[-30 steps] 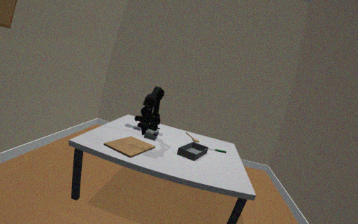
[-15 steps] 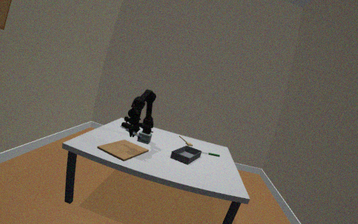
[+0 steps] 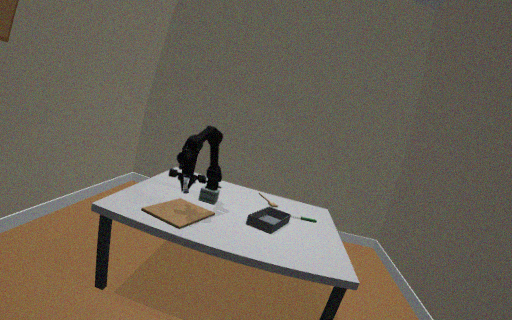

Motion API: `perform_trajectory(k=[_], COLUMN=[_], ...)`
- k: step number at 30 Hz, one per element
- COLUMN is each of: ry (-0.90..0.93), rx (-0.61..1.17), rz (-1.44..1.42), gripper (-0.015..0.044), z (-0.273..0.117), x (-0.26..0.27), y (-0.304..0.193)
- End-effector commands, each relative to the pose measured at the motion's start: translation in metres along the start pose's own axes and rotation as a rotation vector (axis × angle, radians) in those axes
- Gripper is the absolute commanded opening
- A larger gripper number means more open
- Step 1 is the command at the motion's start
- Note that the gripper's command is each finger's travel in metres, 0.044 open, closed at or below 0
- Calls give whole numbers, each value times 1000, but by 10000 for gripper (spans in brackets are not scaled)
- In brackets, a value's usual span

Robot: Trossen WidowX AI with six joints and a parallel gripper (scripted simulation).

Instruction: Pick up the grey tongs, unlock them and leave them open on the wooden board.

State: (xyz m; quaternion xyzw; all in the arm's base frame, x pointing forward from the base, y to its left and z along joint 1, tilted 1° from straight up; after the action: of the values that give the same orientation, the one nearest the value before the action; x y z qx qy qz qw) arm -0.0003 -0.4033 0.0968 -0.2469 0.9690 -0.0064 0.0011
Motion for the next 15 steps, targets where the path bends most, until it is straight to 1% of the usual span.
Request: perform_trajectory(k=[1,9,15], ry=[9,9,4], rx=[7,10,85], rz=[89,90,106], gripper=[-150,-150,-150], z=[-3,-3,-4], x=[6,6,9], y=[1,1,0])
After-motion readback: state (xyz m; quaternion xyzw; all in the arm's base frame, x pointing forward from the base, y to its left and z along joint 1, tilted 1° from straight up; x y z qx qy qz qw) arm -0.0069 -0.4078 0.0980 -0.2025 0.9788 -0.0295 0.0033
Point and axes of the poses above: the point midway between the two fingers, 35 mm back from their tips, its own z axis out along the fingers, its own x axis across the jaws, y = z × x, the point moved 1 cm from there along -z, back along the fingers
